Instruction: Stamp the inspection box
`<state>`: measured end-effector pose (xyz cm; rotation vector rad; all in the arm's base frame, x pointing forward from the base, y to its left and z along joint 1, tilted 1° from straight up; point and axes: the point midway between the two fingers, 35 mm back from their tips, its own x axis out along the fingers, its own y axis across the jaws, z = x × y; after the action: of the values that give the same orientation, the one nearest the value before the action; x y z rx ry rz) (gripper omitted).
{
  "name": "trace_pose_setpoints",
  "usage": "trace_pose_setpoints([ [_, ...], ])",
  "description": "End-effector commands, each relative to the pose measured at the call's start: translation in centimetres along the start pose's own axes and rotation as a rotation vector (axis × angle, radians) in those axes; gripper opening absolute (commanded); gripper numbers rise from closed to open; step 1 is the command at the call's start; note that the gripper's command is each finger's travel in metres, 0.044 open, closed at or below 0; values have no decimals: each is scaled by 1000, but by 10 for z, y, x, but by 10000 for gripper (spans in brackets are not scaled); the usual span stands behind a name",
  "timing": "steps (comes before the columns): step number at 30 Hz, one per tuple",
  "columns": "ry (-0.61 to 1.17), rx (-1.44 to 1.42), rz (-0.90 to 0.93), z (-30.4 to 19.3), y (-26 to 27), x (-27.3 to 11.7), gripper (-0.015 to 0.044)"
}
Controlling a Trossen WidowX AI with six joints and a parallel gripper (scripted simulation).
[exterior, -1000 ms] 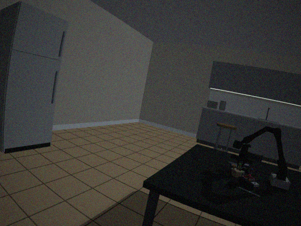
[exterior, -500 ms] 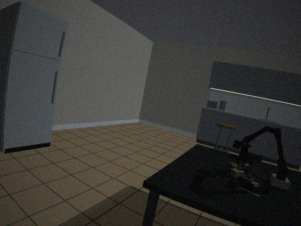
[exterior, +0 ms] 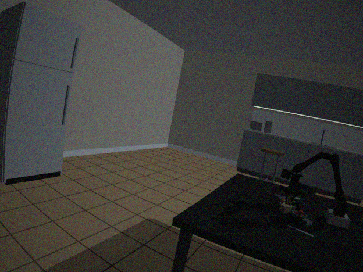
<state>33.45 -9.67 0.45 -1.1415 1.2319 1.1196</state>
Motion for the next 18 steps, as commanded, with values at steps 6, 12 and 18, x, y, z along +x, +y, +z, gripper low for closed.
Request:
trace_pose_setpoints([
  [6, 2, -3, -3, 0, -1, 2, 0],
  [12, 2, -3, -3, 0, -1, 1, 0],
  [18, 2, -3, -3, 0, -1, -2, 0],
])
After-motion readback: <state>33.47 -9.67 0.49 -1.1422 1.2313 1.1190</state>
